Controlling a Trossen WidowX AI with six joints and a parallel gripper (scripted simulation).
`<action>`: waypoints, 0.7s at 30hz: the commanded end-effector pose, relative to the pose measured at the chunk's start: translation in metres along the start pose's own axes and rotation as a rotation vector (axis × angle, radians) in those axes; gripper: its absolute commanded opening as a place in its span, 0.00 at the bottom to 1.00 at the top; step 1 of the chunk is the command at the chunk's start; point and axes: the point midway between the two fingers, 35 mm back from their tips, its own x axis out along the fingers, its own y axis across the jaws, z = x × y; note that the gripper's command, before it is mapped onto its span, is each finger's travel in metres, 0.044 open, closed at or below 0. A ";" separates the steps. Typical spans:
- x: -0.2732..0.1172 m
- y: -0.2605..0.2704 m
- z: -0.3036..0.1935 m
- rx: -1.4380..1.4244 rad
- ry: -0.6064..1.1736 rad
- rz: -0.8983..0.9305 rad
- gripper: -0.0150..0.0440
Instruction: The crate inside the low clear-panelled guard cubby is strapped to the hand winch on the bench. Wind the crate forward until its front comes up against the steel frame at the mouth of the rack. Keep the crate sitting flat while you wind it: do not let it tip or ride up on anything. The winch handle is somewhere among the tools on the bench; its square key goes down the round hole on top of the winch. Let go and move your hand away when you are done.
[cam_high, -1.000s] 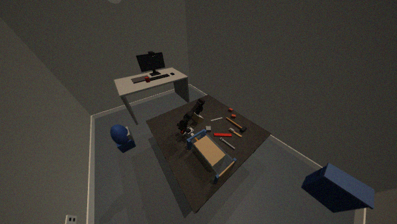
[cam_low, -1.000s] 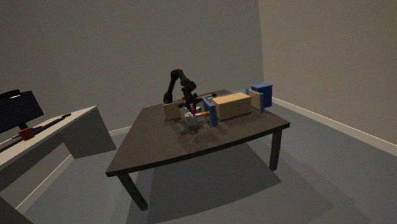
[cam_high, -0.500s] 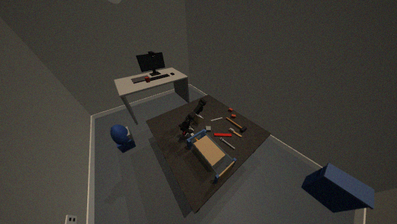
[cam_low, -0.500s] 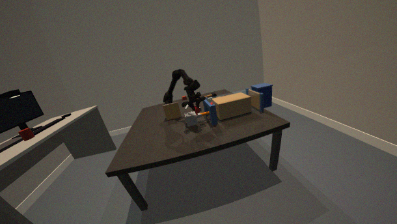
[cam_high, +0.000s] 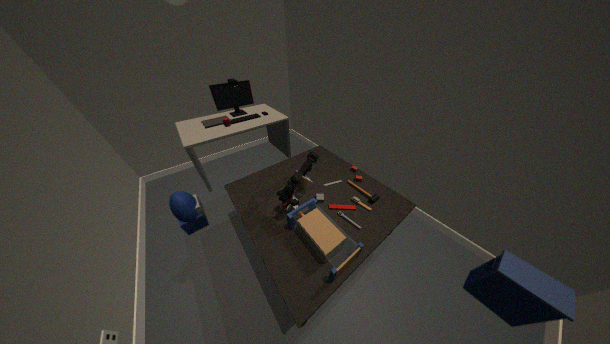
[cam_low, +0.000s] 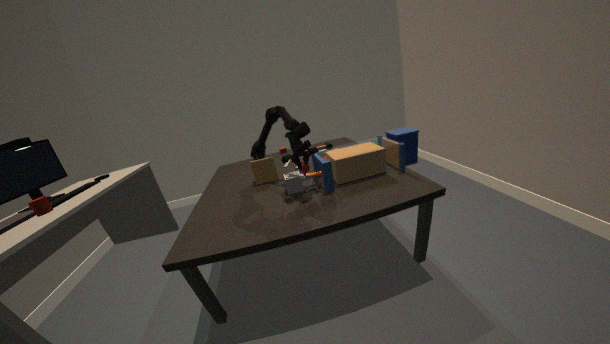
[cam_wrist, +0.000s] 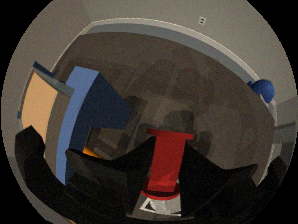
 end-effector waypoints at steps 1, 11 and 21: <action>-0.002 0.020 -0.015 -0.012 0.034 0.032 0.25; -0.007 0.031 -0.023 -0.012 0.036 0.033 0.25; -0.012 0.040 -0.033 -0.012 0.037 0.033 0.25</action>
